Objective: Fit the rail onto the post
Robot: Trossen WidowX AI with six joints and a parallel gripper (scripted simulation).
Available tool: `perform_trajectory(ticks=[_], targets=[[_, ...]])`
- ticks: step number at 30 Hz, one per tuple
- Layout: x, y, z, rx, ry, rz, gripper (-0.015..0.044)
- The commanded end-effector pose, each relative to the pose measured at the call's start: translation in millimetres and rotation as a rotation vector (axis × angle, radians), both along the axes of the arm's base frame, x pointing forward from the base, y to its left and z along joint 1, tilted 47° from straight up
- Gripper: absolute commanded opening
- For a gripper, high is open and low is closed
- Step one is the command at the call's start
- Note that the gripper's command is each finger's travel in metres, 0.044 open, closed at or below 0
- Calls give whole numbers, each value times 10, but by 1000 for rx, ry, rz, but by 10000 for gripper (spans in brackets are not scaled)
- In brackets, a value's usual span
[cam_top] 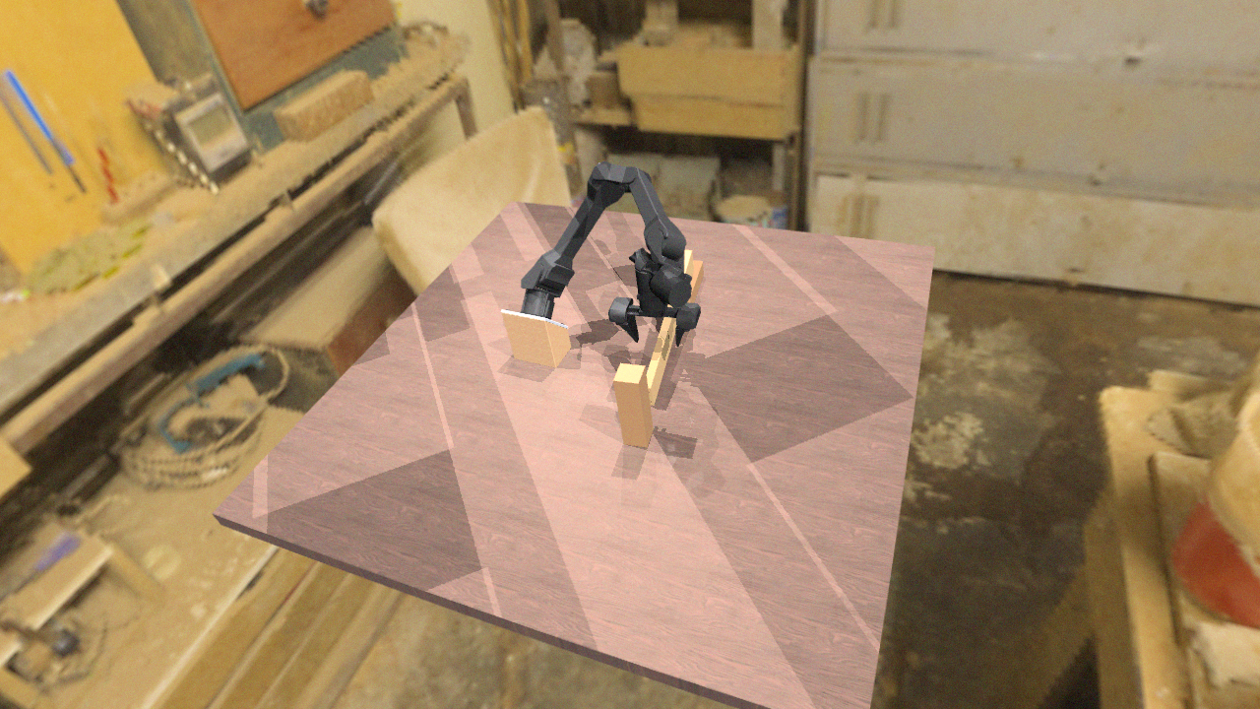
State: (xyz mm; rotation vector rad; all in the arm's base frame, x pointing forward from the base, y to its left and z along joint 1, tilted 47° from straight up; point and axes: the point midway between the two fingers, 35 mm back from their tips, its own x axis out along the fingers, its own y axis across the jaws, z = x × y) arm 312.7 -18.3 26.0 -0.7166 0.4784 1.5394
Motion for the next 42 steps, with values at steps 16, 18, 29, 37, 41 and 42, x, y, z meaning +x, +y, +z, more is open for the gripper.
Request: perform_trajectory(ticks=[16,18,29,37,41,42], targets=[[11,232,-218,4,-2,7,440],[11,255,-240,4,-2,7,440],[4,386,-356,5,-2,7,440],[-7,482,-437,7,-2,8,440],[-13,521,-469,8,-2,8,440],[-14,523,-470,8,-2,8,440]])
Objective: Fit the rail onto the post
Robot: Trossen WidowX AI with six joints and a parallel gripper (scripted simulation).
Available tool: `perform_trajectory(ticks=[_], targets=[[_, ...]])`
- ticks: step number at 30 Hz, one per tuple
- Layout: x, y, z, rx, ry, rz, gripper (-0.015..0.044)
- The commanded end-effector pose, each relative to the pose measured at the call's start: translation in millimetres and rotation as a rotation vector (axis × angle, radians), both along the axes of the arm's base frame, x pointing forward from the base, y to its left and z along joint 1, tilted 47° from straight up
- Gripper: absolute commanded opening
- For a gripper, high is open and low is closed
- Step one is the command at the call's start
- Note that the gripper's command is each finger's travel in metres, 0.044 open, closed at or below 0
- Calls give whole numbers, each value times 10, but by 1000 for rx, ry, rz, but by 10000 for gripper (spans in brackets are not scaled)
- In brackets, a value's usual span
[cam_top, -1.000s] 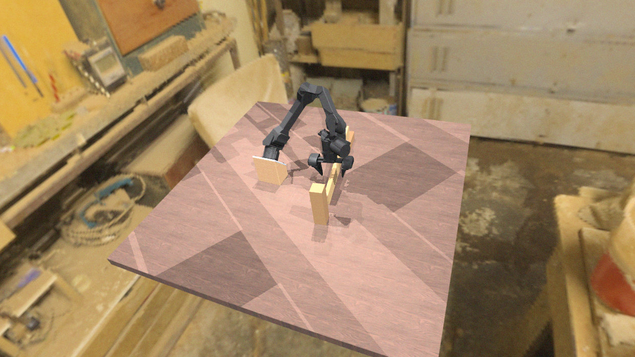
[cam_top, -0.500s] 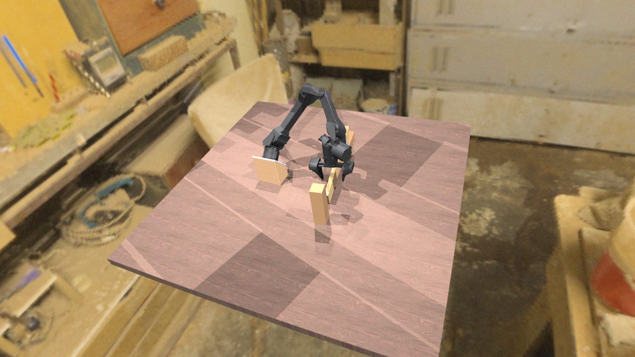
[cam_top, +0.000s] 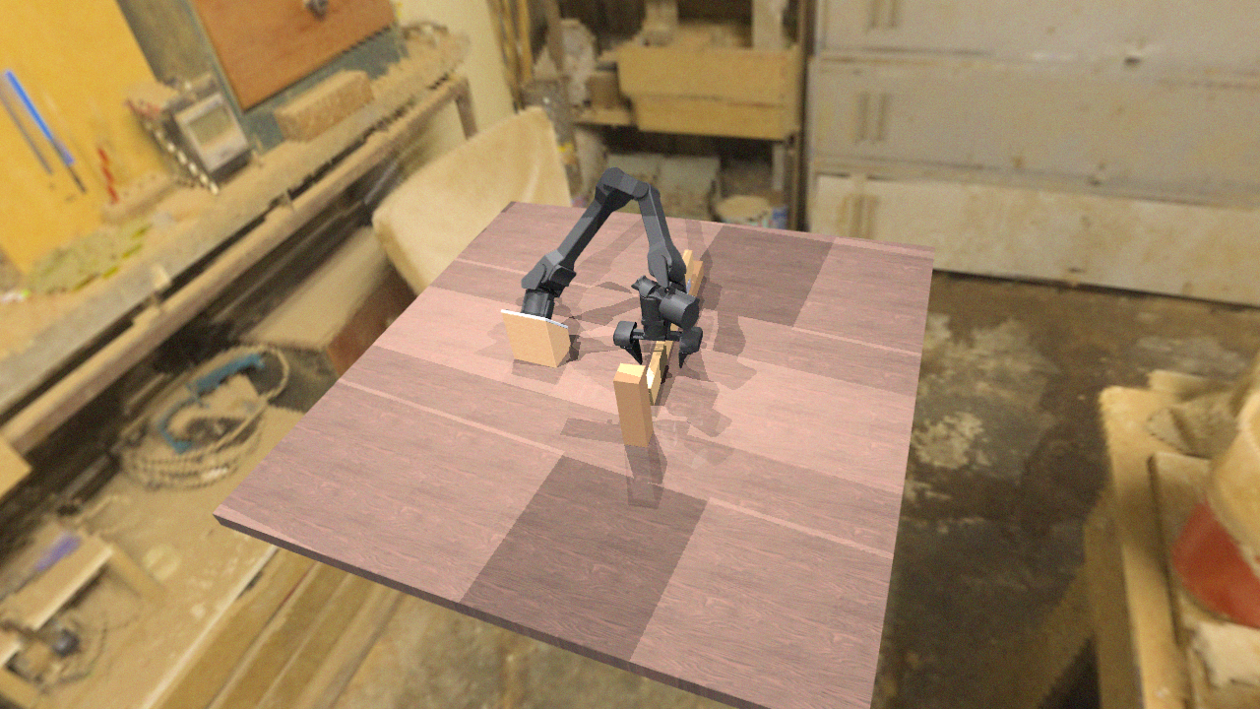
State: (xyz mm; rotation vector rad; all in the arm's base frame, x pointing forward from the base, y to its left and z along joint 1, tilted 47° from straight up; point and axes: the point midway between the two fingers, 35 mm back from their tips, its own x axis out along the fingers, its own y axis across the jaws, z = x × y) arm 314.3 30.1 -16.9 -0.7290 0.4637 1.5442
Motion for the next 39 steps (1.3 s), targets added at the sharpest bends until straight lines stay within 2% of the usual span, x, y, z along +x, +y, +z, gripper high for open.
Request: perform_trajectory(ticks=[1,15,22,39], targets=[[-30,39,-41,7,12,-3,414],[-30,39,-41,7,12,-3,46],[-30,39,-41,7,12,-3,0],[-26,15,-24,6,12,-3,0]])
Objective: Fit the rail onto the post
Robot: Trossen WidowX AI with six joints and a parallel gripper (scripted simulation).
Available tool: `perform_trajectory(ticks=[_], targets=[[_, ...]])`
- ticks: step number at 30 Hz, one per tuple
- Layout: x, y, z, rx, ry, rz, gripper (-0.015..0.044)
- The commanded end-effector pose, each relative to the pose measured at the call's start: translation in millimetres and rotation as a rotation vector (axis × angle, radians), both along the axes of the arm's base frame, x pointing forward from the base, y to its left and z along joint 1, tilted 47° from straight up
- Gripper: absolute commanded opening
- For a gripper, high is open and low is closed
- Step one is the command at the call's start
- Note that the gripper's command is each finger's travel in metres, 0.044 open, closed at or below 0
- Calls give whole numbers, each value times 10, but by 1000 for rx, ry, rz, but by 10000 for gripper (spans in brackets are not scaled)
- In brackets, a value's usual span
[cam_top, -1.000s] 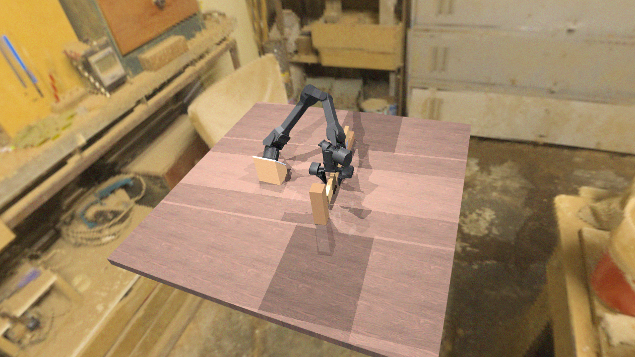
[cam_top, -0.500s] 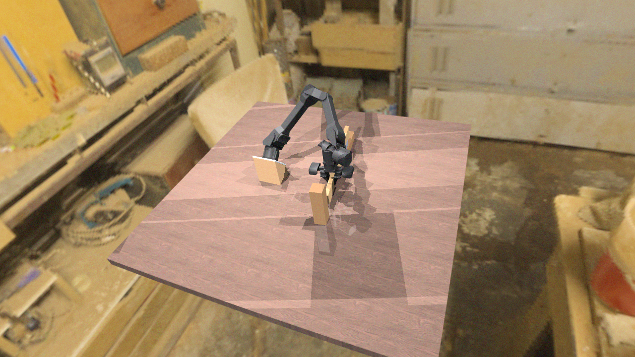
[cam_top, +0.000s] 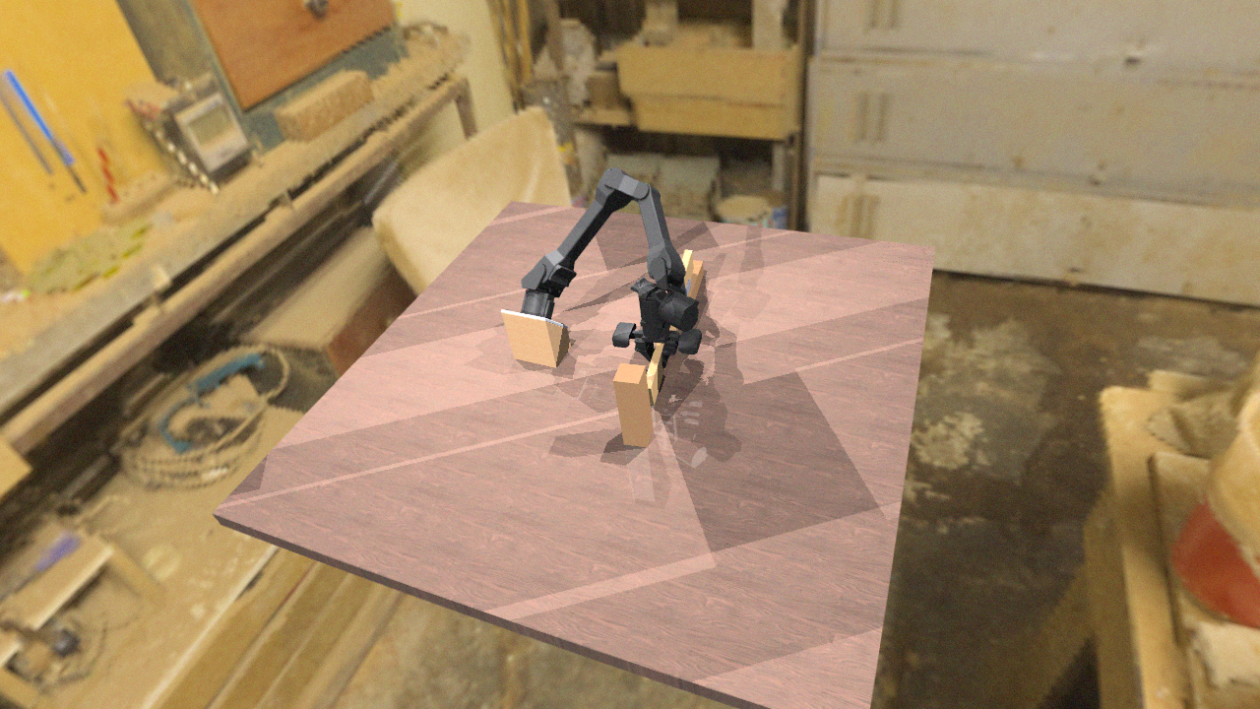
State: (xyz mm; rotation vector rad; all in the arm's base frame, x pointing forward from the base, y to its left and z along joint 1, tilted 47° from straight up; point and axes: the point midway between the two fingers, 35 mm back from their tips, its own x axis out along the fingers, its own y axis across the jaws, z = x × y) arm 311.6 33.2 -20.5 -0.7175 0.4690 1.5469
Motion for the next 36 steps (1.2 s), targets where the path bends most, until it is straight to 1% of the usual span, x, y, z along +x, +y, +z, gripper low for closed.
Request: perform_trajectory(ticks=[1,36], targets=[[0,-19,15,3,1,-1,0],[41,-143,140,2,1,-1,0]])
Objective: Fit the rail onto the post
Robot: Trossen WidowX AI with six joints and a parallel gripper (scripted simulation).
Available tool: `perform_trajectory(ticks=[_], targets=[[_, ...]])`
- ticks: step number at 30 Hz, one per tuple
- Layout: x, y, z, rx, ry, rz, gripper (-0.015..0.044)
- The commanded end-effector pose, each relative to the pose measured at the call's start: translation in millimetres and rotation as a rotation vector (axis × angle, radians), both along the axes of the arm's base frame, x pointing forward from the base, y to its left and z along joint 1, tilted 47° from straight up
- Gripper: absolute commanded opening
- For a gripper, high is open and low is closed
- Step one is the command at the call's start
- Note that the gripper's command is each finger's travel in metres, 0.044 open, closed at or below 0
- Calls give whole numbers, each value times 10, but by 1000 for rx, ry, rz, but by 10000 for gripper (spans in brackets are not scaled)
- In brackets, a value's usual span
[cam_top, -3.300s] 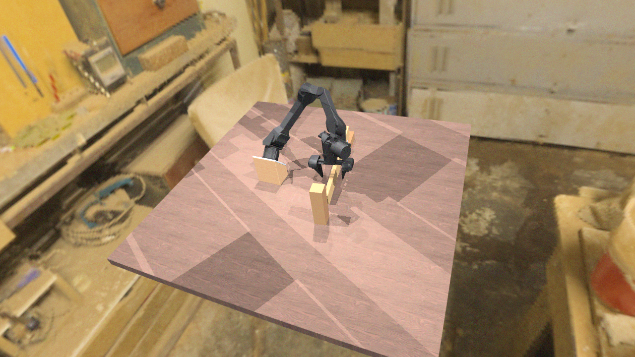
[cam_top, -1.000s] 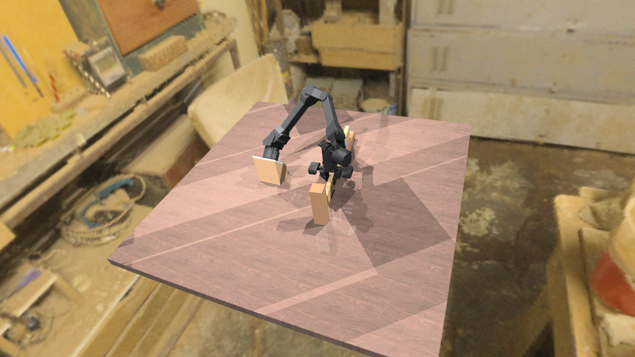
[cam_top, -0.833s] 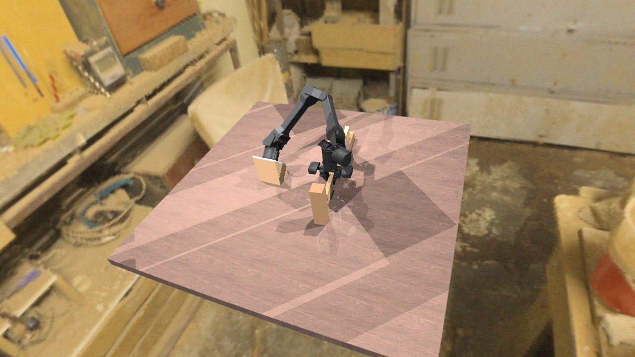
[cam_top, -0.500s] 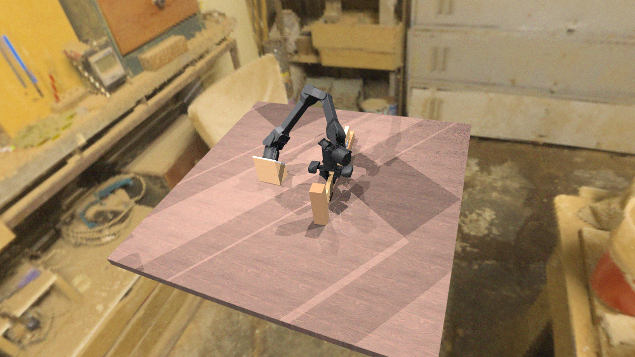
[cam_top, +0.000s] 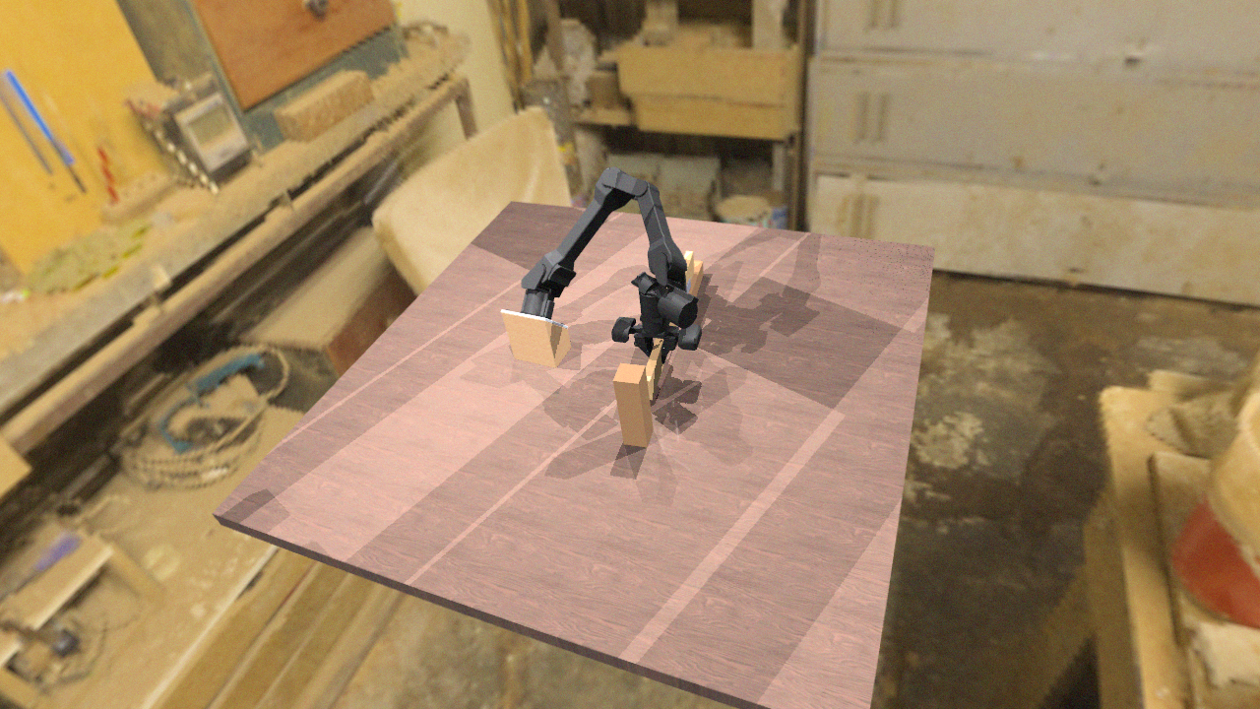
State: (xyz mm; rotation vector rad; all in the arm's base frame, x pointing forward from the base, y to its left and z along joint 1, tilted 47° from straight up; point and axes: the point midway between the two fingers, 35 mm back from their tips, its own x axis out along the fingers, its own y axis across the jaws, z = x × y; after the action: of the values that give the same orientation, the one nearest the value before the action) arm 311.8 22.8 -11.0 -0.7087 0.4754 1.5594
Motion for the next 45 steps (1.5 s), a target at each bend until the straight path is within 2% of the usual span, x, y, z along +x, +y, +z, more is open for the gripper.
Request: perform_trajectory(ticks=[1,45], targets=[[40,-44,48,0,-12,-8,0],[39,-189,182,-1,-12,-8,0]])
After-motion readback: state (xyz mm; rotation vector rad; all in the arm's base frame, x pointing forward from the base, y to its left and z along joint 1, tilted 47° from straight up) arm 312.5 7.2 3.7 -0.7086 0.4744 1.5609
